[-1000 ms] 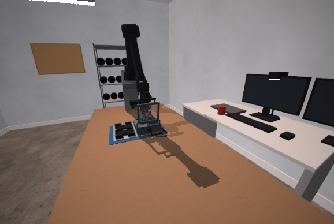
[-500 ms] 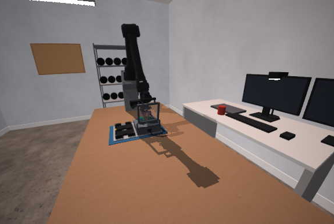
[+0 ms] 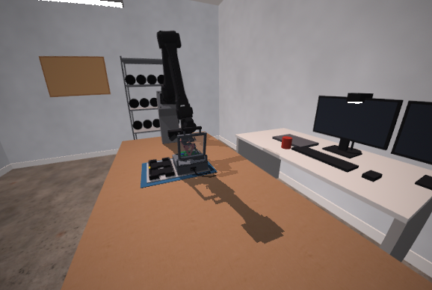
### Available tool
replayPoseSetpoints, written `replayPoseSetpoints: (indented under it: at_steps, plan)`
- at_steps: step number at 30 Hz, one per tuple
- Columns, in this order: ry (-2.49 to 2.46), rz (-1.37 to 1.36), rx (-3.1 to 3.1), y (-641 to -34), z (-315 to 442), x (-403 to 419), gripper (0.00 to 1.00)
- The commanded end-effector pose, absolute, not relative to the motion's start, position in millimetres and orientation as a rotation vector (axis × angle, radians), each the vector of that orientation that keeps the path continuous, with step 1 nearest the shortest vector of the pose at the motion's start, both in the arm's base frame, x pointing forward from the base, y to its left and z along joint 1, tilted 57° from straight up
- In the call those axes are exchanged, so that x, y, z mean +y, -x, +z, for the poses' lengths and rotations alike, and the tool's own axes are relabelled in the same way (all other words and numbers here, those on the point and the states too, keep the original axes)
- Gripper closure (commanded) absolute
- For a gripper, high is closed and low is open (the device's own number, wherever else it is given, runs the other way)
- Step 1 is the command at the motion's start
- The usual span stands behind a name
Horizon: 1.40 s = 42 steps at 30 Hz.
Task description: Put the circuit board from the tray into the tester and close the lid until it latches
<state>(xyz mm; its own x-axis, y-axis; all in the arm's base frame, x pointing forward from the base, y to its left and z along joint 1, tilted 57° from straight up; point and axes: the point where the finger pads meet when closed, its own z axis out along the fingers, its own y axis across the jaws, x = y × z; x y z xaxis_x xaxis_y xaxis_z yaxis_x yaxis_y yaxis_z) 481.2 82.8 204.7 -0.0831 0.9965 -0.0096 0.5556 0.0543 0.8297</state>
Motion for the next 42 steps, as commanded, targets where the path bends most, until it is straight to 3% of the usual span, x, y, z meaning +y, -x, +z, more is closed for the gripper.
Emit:
replayPoseSetpoints:
  at_steps: [1,42]
  plan:
    - [-1.540,0.941,1.698,-476.7,222.1,90.1,0.28]
    - [-1.533,0.948,1.693,-485.0,221.3,91.8,0.28]
